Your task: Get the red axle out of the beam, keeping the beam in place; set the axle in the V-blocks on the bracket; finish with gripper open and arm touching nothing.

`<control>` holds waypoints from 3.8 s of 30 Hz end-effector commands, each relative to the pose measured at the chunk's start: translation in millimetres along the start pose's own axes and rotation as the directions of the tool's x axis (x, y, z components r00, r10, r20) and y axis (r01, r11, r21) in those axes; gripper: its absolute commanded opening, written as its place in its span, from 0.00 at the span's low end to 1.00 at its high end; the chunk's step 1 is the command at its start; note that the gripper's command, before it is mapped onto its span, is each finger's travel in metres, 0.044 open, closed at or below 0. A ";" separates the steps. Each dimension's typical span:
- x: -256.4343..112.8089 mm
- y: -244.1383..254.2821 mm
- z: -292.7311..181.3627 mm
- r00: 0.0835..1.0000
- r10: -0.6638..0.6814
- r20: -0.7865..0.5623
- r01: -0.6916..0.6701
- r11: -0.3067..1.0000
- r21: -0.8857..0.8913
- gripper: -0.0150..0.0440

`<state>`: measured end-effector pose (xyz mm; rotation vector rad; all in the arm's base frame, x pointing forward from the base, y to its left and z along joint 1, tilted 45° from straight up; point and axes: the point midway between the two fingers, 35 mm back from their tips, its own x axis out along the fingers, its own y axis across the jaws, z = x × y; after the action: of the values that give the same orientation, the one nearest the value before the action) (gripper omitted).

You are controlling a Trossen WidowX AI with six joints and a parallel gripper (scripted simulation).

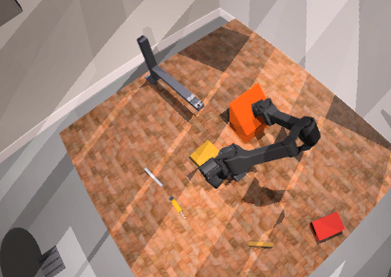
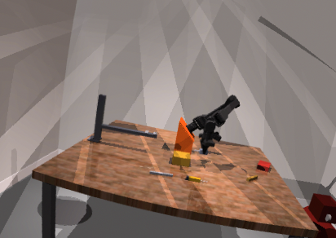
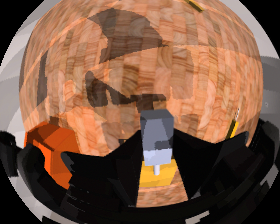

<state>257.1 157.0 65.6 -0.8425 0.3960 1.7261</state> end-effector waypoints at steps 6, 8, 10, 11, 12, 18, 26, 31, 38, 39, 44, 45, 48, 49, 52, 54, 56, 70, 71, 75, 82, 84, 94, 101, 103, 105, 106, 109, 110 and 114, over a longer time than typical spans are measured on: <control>15.6 -0.7 0.4 1.000 0.005 0.004 -0.005 1.000 0.004 0.25; 18.8 -0.8 0.3 1.000 0.005 0.004 -0.005 1.000 0.004 0.25; 22.1 -0.9 0.3 1.000 0.005 0.004 -0.005 1.000 0.004 0.25; 23.7 -0.9 0.3 1.000 0.005 0.004 -0.005 1.000 0.004 0.25; 25.3 -0.9 0.3 1.000 0.005 0.004 -0.005 1.000 0.004 0.25; 35.0 -0.9 0.4 1.000 0.005 0.004 -0.005 1.000 0.004 0.25; 47.7 -0.3 1.0 1.000 0.005 0.006 -0.005 1.000 0.004 0.25; 55.5 0.4 1.5 1.000 0.004 0.007 -0.004 1.000 0.004 0.25; 65.3 1.6 2.5 1.000 0.004 0.010 -0.004 1.000 0.005 0.25; 65.5 1.6 2.5 1.000 0.004 0.010 -0.004 1.000 0.005 0.25; 65.6 1.6 0.9 1.000 0.004 0.009 -0.004 1.000 0.005 0.25; 65.6 1.7 -0.2 1.000 0.004 0.009 -0.004 1.000 0.005 0.25; 65.6 1.8 -4.8 1.000 0.004 0.008 -0.004 1.000 0.005 0.25; 65.7 1.8 -6.4 1.000 0.004 0.008 -0.004 1.000 0.005 0.25; 65.7 2.1 -11.4 1.000 0.004 0.008 -0.004 1.000 0.004 0.25; 65.7 2.3 -14.8 1.000 0.005 0.007 -0.005 1.000 0.004 0.25; 65.7 2.5 -18.1 1.000 0.005 0.007 -0.005 1.000 0.004 0.25; 65.8 5.2 -40.9 1.000 0.005 0.007 -0.005 1.000 0.005 0.25; 65.8 5.5 -42.6 1.000 0.005 0.007 -0.005 1.000 0.005 0.25; 65.8 6.1 -46.5 1.000 0.004 0.007 -0.004 1.000 0.005 0.25; 65.8 6.1 -46.5 1.000 0.004 0.007 -0.004 1.000 0.005 0.25; 65.8 6.1 -46.5 1.000 0.004 0.007 -0.004 1.000 0.005 0.25; 65.5 1.4 -14.9 1.000 0.005 0.006 -0.005 1.000 0.004 0.25; 65.4 0.8 12.7 1.000 0.004 0.010 -0.004 1.000 0.005 0.25; 64.7 0.7 12.5 1.000 0.004 0.010 -0.004 1.000 0.005 0.25; 62.9 0.4 12.3 1.000 0.004 0.009 -0.004 1.000 0.005 0.25; 61.7 0.3 12.2 1.000 0.004 0.009 -0.004 1.000 0.004 0.25; 57.1 -0.3 11.7 1.000 0.004 0.008 -0.004 1.000 0.004 0.25; 55.6 -0.4 11.5 1.000 0.004 0.008 -0.004 1.000 0.004 0.25; 49.3 -1.0 11.0 1.000 0.004 0.006 -0.004 1.000 0.004 0.25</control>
<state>246.4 202.0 35.0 -0.8254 0.3993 1.7317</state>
